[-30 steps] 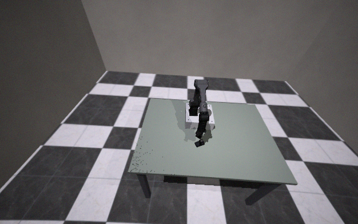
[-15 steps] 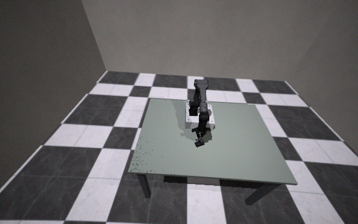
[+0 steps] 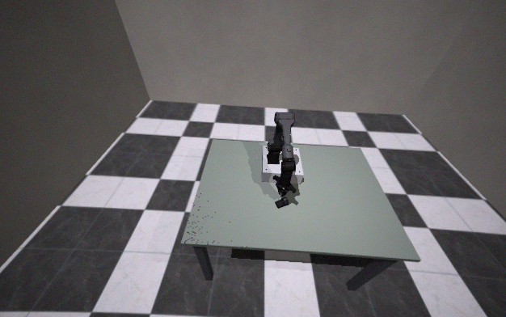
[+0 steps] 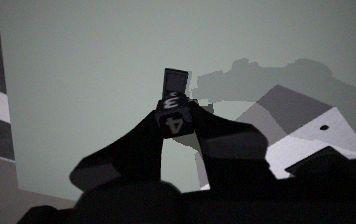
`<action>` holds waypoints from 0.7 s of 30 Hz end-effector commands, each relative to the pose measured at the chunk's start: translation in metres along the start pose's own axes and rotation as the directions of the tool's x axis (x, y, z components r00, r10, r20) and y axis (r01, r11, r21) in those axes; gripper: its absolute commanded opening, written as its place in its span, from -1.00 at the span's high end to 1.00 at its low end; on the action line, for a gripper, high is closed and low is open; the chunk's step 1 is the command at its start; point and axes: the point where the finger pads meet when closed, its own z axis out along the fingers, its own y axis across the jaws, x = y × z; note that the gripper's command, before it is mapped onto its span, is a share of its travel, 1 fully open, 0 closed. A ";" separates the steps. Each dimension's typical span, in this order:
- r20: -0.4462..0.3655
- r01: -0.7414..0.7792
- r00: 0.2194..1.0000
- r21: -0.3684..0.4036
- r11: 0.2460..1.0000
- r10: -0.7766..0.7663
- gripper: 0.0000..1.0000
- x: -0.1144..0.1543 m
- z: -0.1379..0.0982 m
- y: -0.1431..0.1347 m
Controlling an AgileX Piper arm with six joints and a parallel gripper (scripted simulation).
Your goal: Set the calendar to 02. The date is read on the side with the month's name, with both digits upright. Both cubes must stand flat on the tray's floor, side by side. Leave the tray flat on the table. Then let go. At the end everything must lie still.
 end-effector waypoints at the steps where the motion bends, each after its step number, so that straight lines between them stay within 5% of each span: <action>1: 0.009 -0.100 0.995 0.003 0.995 0.100 0.33 0.000 -0.001 0.000; 12: 0.009 -0.359 0.933 0.001 0.933 0.359 0.33 0.000 -0.001 0.000; 21: 0.009 -0.403 0.915 0.000 0.915 0.403 0.33 0.000 -0.001 0.000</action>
